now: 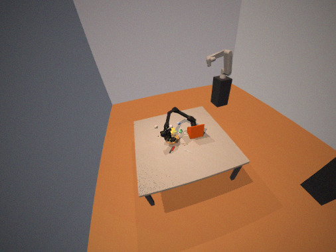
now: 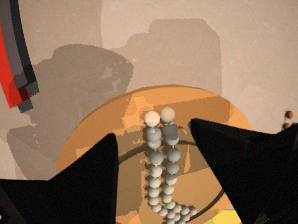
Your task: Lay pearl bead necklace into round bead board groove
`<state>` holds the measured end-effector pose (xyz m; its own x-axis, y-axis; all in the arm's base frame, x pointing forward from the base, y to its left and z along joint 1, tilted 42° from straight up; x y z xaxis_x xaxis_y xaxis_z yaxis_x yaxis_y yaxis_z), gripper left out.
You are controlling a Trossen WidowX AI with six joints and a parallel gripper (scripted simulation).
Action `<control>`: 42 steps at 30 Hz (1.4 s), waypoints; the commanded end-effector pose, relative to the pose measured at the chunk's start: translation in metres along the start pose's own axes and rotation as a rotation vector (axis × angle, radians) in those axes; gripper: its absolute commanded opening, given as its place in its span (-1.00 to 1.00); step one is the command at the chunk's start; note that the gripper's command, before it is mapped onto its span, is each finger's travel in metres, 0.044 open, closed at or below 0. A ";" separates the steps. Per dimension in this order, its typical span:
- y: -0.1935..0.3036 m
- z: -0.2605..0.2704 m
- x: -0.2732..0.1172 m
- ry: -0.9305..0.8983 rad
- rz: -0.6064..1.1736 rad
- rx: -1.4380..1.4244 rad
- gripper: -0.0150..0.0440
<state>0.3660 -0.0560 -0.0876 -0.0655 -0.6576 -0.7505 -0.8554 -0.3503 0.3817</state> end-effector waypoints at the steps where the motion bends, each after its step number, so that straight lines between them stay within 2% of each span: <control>1: 0.000 0.000 0.000 0.000 0.000 0.000 0.27; 10: 0.000 0.000 0.000 0.000 0.000 0.000 -0.49; 42: 0.000 0.000 0.000 0.000 0.000 0.000 -0.49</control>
<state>0.3657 -0.0561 -0.0878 -0.0668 -0.6582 -0.7499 -0.8544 -0.3504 0.3837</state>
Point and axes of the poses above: the point midway between the two fingers, 35 mm back from their tips, its own x axis out along the fingers, its own z axis across the jaws, y = z × x, the point moved 3 cm from there along -x, back along the fingers, and after that the axes turned 7 degrees about x, right-handed, at the moved point
